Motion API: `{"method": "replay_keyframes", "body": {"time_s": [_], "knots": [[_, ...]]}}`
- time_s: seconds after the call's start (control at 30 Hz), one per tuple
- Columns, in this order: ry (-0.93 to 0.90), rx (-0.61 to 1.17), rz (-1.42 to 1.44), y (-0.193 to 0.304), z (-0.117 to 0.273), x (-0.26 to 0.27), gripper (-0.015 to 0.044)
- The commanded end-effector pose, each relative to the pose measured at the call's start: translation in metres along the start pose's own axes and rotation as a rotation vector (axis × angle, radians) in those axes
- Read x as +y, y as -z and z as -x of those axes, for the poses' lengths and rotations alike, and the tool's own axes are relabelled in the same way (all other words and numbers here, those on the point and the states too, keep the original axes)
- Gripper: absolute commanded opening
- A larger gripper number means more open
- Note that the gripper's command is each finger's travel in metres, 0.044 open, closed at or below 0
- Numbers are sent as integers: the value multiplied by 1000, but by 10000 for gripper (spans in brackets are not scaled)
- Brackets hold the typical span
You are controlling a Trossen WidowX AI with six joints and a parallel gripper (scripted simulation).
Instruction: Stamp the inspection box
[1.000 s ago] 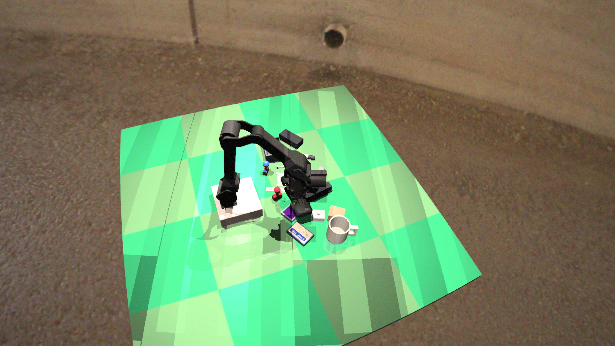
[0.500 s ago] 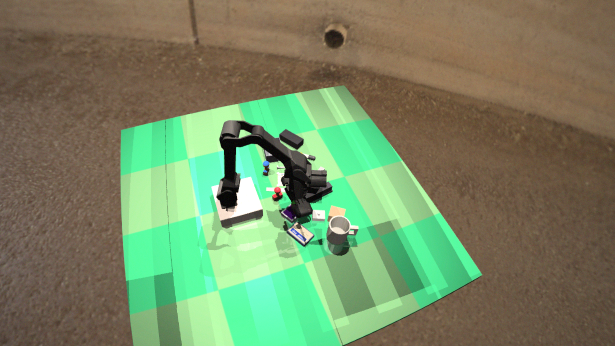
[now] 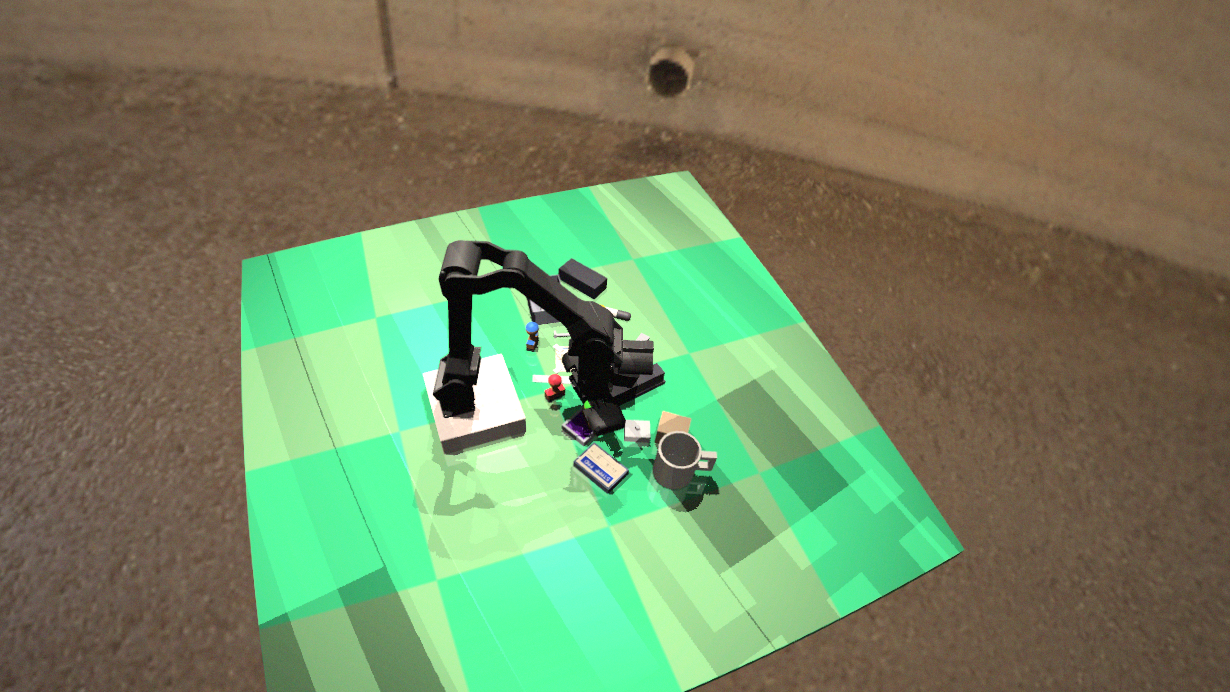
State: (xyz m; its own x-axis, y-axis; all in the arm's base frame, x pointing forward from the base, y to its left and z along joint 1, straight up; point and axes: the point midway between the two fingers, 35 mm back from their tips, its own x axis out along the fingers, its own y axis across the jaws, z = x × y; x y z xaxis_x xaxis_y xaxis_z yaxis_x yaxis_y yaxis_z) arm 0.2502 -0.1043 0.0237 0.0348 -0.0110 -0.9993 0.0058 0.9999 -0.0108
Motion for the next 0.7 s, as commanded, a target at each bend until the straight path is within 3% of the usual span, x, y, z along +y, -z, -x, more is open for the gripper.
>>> {"method": "replay_keyframes", "body": {"time_s": [0.0, 0.67], "knots": [[-4, 8, 0, 2, -2, 1, 0], [-4, 8, 0, 2, 7, 1, 0]]}}
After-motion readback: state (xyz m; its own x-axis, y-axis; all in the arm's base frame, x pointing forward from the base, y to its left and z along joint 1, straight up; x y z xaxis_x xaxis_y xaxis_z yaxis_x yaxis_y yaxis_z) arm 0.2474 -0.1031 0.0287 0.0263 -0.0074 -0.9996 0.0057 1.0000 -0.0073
